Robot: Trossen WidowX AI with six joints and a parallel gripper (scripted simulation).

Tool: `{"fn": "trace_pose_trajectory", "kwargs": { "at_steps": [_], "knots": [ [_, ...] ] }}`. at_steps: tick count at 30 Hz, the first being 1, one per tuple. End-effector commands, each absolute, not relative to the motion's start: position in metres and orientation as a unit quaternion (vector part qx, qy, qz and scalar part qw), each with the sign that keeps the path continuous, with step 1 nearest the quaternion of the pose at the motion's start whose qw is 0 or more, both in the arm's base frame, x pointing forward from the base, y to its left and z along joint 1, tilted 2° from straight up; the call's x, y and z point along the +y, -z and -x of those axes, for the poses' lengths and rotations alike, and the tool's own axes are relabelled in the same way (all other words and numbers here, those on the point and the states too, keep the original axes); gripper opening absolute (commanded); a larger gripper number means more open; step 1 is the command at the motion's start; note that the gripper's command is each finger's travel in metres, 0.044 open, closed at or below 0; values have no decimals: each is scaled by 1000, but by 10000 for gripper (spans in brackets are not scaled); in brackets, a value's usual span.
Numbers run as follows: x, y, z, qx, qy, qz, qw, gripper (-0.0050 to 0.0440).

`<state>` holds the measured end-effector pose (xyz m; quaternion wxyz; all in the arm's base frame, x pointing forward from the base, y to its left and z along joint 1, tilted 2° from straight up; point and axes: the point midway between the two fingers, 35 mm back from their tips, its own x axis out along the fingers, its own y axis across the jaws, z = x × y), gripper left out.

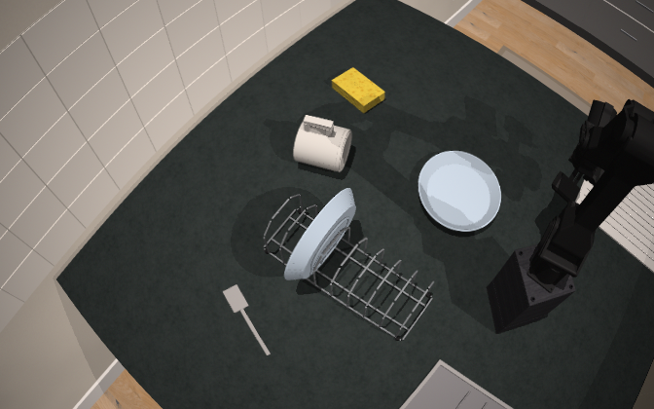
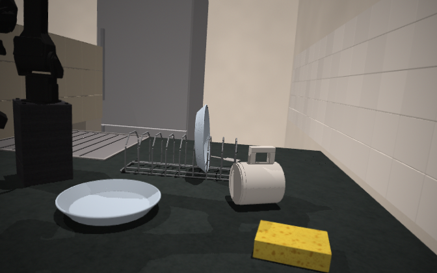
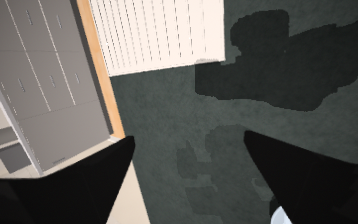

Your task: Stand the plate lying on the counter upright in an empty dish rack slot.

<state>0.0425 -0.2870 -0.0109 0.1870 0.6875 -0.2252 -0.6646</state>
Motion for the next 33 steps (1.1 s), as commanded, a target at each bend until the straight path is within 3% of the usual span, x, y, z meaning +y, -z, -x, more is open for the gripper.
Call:
{"fn": "trace_pose_trajectory", "kwargs": {
  "at_steps": [1,33],
  "knots": [
    [-282,17,-45,-163,674,-683,230,440],
    [-256,38,-61,199,611,-563,520,440]
  ]
}}
